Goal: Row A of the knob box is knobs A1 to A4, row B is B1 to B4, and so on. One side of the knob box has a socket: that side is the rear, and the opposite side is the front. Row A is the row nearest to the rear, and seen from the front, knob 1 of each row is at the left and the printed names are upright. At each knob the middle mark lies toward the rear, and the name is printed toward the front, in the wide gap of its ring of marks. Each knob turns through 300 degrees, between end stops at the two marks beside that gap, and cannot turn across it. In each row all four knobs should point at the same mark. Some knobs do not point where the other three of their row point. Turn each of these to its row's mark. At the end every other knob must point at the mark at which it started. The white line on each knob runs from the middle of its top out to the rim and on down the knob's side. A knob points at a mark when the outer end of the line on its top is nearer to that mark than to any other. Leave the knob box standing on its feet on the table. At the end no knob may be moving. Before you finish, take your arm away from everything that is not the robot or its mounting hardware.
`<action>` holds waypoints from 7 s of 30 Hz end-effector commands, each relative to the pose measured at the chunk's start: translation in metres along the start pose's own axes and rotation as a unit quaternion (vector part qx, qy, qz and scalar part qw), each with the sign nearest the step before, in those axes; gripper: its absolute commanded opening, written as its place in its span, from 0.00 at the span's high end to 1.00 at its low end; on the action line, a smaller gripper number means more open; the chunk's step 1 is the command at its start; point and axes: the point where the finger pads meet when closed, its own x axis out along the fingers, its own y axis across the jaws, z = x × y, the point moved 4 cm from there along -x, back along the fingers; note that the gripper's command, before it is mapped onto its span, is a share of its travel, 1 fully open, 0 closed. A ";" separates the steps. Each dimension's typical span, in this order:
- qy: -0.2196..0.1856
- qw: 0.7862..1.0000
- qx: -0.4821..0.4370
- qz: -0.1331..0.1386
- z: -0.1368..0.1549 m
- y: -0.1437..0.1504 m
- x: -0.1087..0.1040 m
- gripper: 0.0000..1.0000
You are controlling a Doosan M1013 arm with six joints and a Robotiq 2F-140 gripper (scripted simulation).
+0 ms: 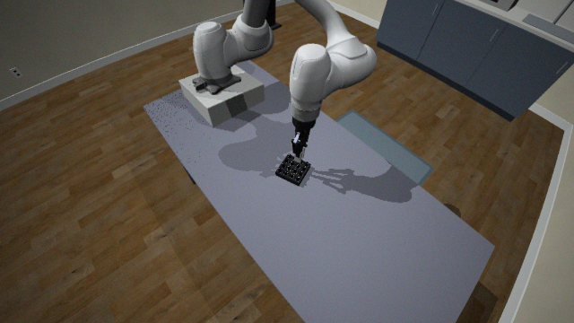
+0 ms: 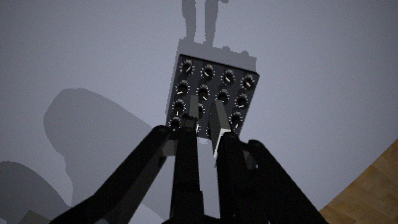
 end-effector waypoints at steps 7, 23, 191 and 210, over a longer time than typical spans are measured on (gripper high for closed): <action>0.000 1.000 0.000 0.000 0.000 0.000 0.011 0.88; 0.000 1.000 0.000 0.000 0.000 0.000 0.029 0.88; 0.000 1.000 0.012 0.000 0.000 0.000 0.049 0.95; 0.000 0.995 0.104 0.000 0.000 0.000 0.049 0.95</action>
